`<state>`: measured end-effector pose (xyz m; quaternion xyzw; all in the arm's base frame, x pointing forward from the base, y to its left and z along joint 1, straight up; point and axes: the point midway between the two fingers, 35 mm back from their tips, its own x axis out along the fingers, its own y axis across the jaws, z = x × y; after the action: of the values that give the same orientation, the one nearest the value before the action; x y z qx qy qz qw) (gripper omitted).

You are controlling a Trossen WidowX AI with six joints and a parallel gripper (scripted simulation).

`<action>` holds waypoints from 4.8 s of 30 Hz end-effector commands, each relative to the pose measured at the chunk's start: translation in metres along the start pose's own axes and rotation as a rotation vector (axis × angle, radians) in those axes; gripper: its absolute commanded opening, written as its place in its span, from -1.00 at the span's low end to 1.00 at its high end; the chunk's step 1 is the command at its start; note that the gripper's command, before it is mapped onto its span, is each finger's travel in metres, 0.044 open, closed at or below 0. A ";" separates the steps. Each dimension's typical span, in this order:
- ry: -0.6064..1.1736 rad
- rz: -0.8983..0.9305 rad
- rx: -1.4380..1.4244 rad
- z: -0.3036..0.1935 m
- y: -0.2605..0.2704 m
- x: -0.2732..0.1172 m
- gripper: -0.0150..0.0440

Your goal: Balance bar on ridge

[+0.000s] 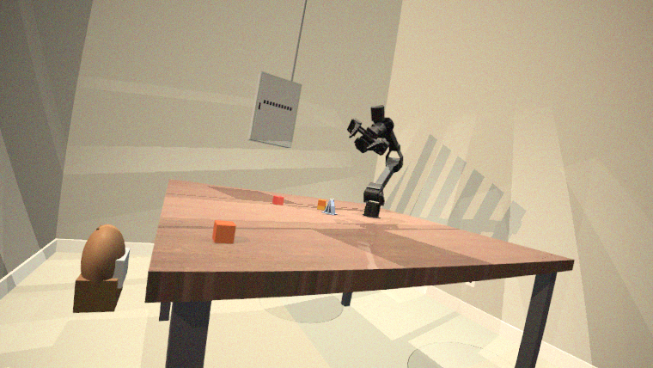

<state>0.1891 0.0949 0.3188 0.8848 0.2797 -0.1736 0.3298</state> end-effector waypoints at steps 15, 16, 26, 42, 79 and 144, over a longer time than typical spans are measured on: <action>-0.236 0.017 -0.084 0.042 0.025 0.026 0.58; -0.253 0.016 -0.088 0.045 0.027 0.028 0.58; -0.418 -0.011 -0.126 0.082 0.044 0.038 0.58; -0.647 -0.114 -0.146 0.146 0.066 0.041 0.58; -0.890 -0.518 -0.009 0.290 0.071 -0.008 0.58; -0.891 -0.556 0.015 0.371 0.023 0.032 -0.03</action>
<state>0.1827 -0.1599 0.0461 0.6198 0.3355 -0.6162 0.3516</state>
